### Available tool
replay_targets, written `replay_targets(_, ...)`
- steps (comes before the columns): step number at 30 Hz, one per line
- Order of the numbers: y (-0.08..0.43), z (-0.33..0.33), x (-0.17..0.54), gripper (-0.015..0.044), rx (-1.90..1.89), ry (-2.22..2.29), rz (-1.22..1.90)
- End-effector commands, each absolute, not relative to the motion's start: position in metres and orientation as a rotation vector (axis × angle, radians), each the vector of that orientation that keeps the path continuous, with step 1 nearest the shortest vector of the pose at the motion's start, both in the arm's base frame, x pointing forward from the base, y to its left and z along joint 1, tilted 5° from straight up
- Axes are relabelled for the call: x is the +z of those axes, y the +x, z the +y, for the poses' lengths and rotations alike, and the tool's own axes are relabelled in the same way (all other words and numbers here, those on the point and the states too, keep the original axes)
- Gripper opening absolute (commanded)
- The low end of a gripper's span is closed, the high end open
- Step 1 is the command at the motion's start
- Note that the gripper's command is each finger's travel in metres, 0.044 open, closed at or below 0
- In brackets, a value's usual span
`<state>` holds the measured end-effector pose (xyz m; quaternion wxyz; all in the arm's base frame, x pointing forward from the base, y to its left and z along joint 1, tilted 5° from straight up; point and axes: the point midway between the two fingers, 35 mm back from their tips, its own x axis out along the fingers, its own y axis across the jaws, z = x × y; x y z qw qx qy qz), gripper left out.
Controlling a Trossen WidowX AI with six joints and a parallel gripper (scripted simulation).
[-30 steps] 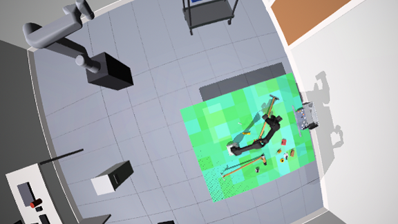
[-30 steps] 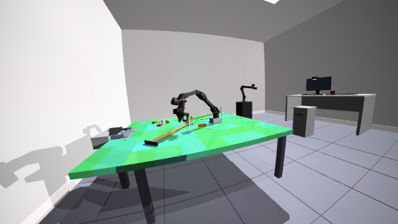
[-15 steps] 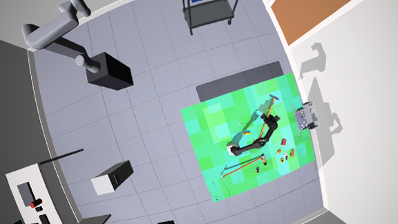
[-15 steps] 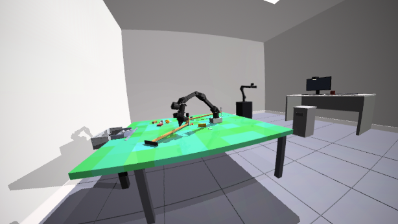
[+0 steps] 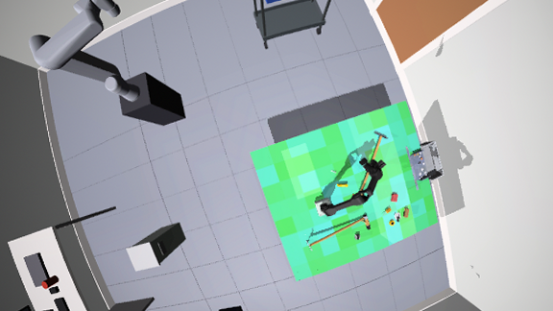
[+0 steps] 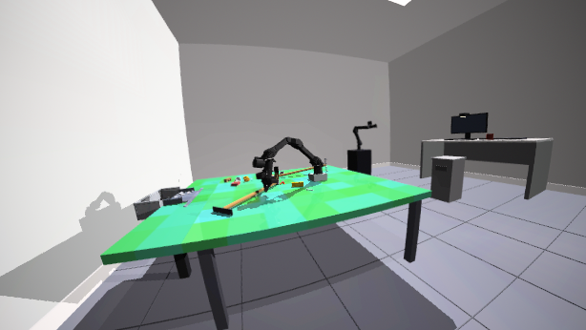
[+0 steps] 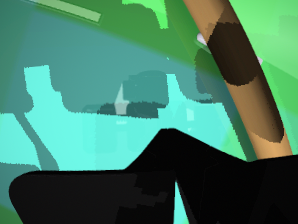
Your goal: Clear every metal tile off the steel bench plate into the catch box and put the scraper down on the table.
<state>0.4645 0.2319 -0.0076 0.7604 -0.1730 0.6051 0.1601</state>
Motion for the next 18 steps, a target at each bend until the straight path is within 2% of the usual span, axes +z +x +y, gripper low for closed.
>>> replay_targets(1,0.462,0.23,-0.017,0.0,0.341,-0.372,1.327)
replay_targets(18,0.475,0.223,-0.016,0.0,0.341,-0.37,1.318)
